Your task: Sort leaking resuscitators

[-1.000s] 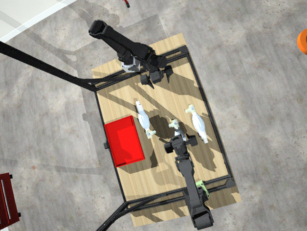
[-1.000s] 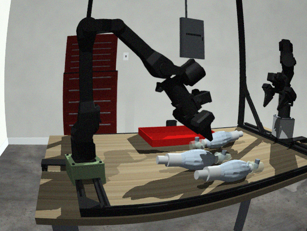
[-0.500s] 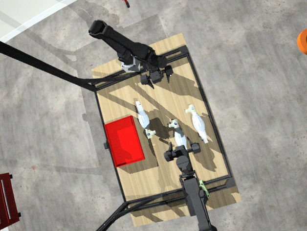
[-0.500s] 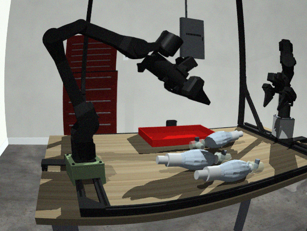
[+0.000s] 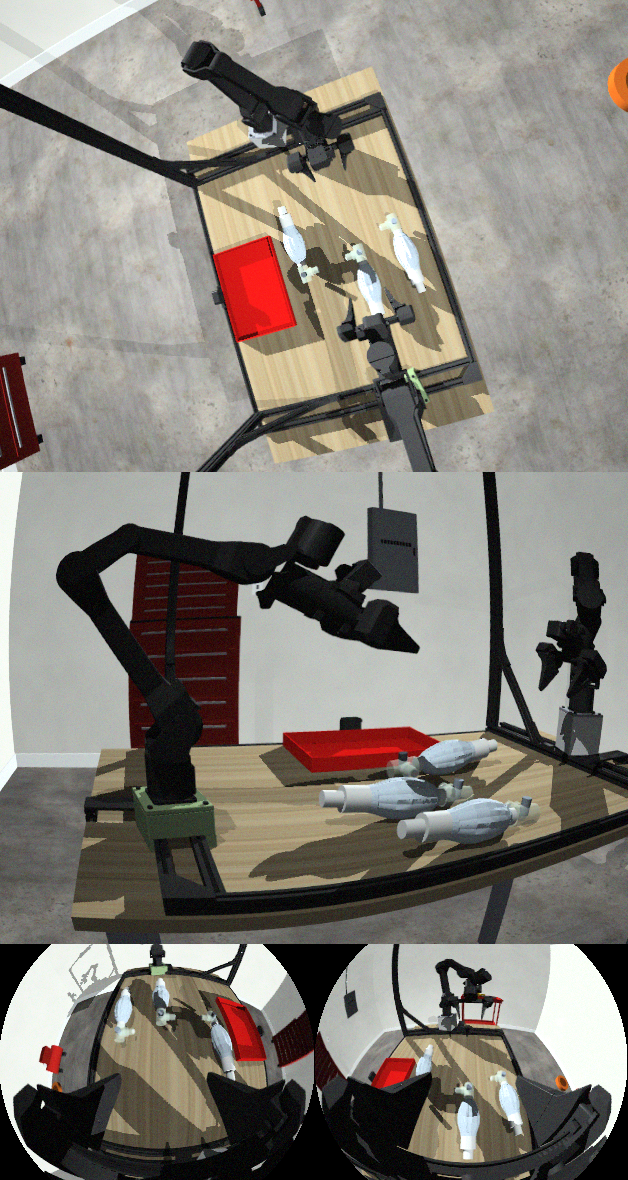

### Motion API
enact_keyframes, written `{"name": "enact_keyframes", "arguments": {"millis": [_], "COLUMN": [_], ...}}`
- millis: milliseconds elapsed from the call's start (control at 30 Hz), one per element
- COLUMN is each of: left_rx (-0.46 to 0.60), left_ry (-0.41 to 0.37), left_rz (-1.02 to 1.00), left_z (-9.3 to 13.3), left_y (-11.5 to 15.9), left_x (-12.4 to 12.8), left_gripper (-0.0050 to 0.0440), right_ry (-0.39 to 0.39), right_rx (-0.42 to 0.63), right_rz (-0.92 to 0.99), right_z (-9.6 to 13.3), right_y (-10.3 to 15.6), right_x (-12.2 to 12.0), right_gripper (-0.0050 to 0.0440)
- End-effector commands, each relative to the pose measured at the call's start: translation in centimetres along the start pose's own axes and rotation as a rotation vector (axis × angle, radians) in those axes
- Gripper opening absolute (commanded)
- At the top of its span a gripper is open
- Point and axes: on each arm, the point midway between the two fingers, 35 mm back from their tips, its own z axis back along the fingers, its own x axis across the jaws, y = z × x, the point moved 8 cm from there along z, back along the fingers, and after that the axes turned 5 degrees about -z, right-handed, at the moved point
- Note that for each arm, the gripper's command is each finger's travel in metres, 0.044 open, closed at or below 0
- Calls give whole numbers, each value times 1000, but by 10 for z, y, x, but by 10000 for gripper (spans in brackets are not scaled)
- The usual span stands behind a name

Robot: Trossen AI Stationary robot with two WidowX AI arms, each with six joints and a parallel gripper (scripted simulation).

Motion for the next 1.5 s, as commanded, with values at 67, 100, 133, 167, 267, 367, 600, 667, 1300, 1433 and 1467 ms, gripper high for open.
{"name": "enact_keyframes", "arguments": {"millis": [67, 100, 133, 167, 267, 367, 600, 667, 1300, 1433, 1467], "left_rx": [0, 0, 0, 0, 1, 1, 1, 1, 7, 14, 14], "left_ry": [1, 1, 1, 1, 1, 1, 1, 1, -10, -6, -8], "left_rz": [1, 1, 1, 1, 2, 2, 2, 2, 26, 31, 32], "left_z": [0, 0, 0, 0, 0, 0, 0, 0, -90, -98, -107], "left_y": [0, 0, 0, 0, 0, 0, 0, 0, -64, -63, -65], "left_x": [0, 0, 0, 0, 0, 0, 0, 0, 84, 86, 91], "left_gripper": [440, 440, 440, 440, 440, 440, 440, 440, 409, 409, 409], "right_ry": [-4, -4, -4, -4, 0, 17, 64, 64, 55, 55, 55], "right_rx": [-38, -38, -38, -38, 9, 150, 478, 478, 448, 447, 447], "right_rz": [0, 0, 0, 0, -1, 0, 14, 14, 12, 12, 12], "right_z": [12, 12, 12, 12, 12, 18, 43, 43, 38, 38, 38], "right_y": [2, 2, 2, 2, 5, 20, 54, 54, 53, 52, 52], "right_x": [-1, -1, -1, -1, 0, 0, -3, -3, -3, -3, -3], "right_gripper": [440, 440, 440, 440, 440, 440, 440, 440, 440, 440, 440]}}
